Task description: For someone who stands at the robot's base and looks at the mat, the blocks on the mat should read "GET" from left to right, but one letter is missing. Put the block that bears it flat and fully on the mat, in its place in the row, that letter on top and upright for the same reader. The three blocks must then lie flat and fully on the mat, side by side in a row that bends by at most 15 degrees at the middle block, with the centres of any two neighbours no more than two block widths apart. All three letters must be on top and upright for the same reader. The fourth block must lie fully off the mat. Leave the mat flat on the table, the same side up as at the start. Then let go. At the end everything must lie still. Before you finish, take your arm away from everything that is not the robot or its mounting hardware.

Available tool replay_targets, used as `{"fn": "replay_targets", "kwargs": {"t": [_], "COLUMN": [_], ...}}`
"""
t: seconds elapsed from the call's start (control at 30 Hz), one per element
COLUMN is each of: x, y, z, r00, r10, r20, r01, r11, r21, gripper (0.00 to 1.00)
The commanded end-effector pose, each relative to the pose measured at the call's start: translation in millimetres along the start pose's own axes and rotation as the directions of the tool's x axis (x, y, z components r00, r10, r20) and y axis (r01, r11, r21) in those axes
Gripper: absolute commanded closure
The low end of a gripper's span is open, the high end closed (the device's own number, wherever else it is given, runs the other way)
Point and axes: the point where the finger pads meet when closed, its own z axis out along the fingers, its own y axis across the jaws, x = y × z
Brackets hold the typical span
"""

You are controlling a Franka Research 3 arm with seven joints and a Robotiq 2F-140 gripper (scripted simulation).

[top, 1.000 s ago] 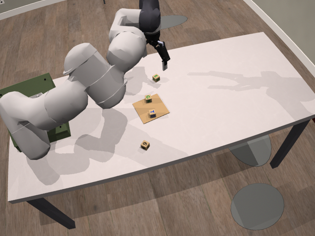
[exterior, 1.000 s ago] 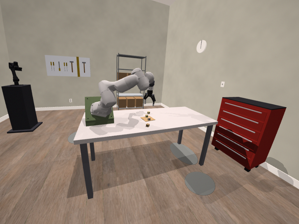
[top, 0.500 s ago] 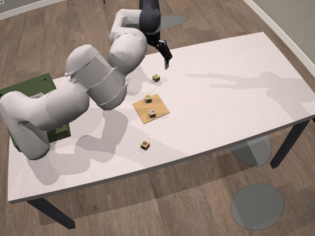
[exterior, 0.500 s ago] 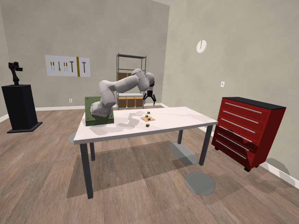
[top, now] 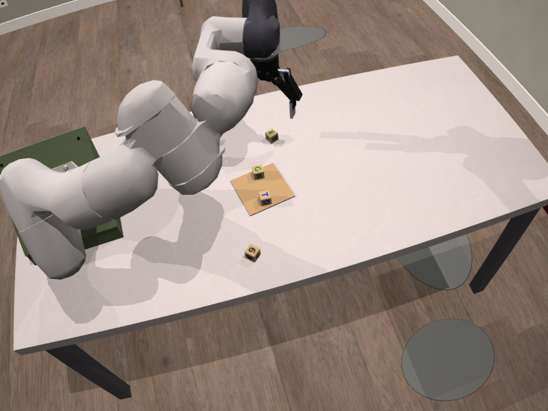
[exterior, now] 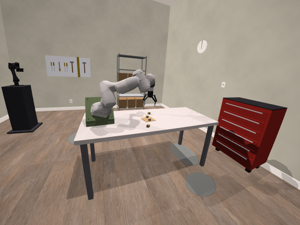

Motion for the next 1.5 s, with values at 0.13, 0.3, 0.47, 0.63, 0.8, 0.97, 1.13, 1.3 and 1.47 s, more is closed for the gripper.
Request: {"fn": "replay_targets", "kwargs": {"t": [0.13, 0.3, 0.47, 0.63, 0.8, 0.97, 1.13, 1.3, 1.47], "x": [-0.7, -0.6, -0.6, -0.6, -0.6, -0.6, -0.6, -0.6, -0.6], "y": [1.2, 1.2, 1.2, 1.2, 1.2, 1.2, 1.2, 1.2, 1.2], "z": [2.0, 2.7, 3.4, 4.0, 4.7, 5.4, 5.9, 6.8, 7.5], "r00": [0.982, 0.966, 0.946, 0.923, 0.894, 0.861, 0.84, 0.786, 0.741], "r10": [-0.19, -0.257, -0.324, -0.384, -0.448, -0.508, -0.543, -0.618, -0.672], "r20": [0.004, 0.004, 0.004, 0.004, 0.004, 0.004, 0.004, 0.004, 0.004], "r01": [0.19, 0.257, 0.324, 0.384, 0.448, 0.508, 0.543, 0.618, 0.672], "r11": [0.982, 0.966, 0.946, 0.923, 0.894, 0.861, 0.84, 0.786, 0.741], "r21": [-0.003, -0.003, -0.002, -0.002, -0.002, -0.002, -0.001, -0.001, -0.001], "gripper": [0.0, 0.0, 0.0, 0.0, 0.0, 0.0, 0.0, 0.0, 0.0]}}
